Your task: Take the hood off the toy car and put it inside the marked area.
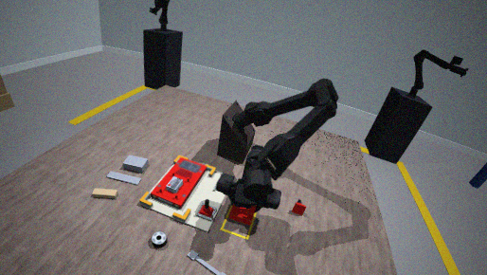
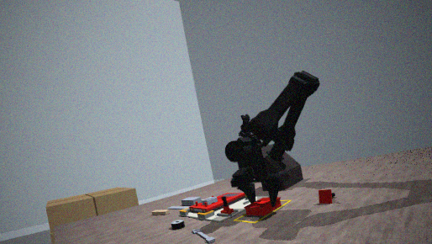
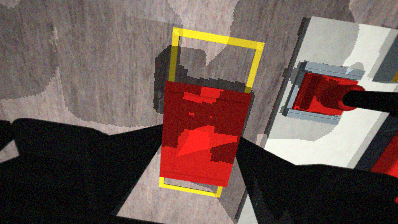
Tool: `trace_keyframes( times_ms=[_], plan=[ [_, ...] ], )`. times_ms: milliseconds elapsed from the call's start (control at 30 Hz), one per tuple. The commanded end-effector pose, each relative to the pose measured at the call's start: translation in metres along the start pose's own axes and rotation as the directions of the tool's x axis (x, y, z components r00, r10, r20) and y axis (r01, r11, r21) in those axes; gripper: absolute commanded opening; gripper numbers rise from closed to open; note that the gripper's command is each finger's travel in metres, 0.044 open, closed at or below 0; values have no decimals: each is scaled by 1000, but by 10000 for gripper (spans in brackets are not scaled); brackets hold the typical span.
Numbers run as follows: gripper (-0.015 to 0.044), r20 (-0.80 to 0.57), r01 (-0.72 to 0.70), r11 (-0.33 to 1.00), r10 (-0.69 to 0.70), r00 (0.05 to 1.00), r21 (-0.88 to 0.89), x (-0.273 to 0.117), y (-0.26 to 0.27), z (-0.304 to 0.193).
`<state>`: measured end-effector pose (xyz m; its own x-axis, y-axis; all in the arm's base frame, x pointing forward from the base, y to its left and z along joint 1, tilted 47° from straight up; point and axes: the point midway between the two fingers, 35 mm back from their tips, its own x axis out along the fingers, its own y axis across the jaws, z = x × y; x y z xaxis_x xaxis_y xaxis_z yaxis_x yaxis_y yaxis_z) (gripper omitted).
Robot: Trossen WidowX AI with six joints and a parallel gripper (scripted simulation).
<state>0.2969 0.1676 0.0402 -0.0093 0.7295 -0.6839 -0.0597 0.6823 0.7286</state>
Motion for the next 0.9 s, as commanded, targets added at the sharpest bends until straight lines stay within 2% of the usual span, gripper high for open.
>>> trace_keyframes(
  times_ms=[0, 33, 333, 867],
  plan=[
    [420, 0, 0, 1000, 0, 1000, -1, 0, 0, 0],
    [440, 0, 1, 1000, -1, 1000, -1, -2, 0, 0],
    [440, -3, 6, 1000, -6, 1000, 0, -70, 0, 1],
    [440, -3, 6, 1000, -6, 1000, 0, -72, 0, 1]
  ],
)
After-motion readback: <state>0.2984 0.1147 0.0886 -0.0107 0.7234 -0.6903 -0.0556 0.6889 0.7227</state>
